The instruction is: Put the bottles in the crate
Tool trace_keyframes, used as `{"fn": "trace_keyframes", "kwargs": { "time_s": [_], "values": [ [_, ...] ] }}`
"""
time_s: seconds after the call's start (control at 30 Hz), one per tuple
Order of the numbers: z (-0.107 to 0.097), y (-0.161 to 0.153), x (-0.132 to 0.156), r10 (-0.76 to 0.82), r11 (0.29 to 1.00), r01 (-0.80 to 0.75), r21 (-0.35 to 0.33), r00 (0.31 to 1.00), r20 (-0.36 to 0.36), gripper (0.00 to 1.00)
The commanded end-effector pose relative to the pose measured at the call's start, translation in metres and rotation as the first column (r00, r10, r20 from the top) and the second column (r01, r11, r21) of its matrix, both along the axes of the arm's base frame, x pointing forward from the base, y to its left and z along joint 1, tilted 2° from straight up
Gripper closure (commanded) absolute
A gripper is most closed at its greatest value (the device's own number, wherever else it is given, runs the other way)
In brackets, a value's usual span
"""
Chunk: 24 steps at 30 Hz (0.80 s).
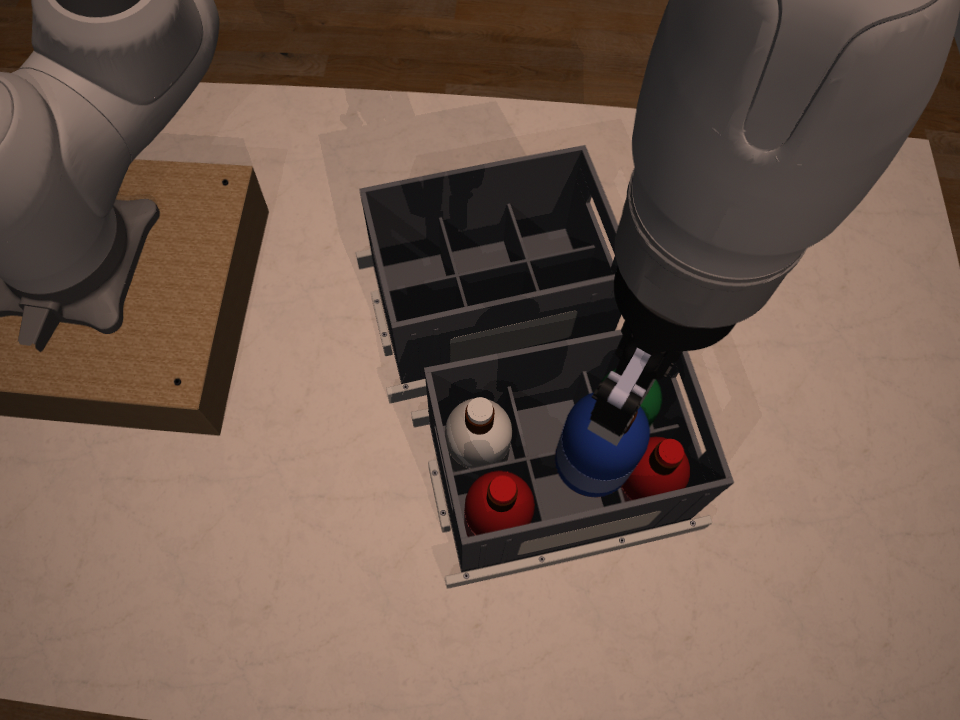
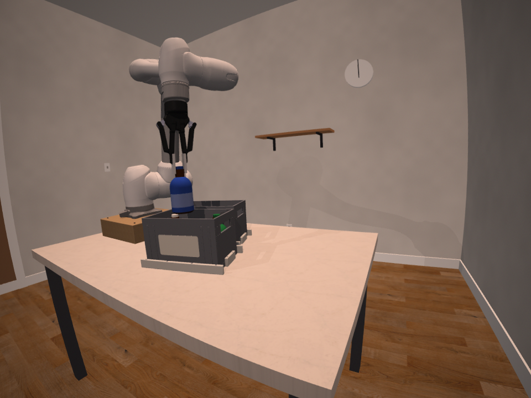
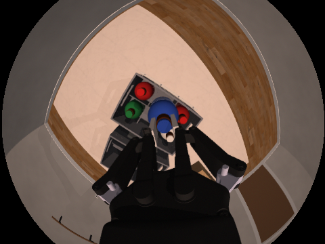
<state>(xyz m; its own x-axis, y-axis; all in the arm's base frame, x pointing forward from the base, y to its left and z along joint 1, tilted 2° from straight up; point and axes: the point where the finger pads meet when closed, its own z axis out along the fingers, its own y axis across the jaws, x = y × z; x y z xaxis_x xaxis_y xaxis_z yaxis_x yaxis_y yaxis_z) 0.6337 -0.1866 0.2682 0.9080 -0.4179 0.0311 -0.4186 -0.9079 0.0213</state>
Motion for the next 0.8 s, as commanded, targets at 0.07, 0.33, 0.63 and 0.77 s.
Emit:
{"fn": "trace_keyframes", "kwargs": {
  "time_s": [0.07, 0.33, 0.63, 0.77],
  "values": [
    [0.001, 0.0, 0.0, 0.0, 1.0, 0.0, 0.0, 1.0, 0.0, 1.0],
    [0.0, 0.008, -0.009, 0.0, 1.0, 0.0, 0.0, 1.0, 0.0, 1.0],
    [0.0, 0.018, -0.019, 0.0, 1.0, 0.0, 0.0, 1.0, 0.0, 1.0],
    [0.0, 0.024, -0.024, 0.0, 1.0, 0.0, 0.0, 1.0, 0.0, 1.0]
  ]
}}
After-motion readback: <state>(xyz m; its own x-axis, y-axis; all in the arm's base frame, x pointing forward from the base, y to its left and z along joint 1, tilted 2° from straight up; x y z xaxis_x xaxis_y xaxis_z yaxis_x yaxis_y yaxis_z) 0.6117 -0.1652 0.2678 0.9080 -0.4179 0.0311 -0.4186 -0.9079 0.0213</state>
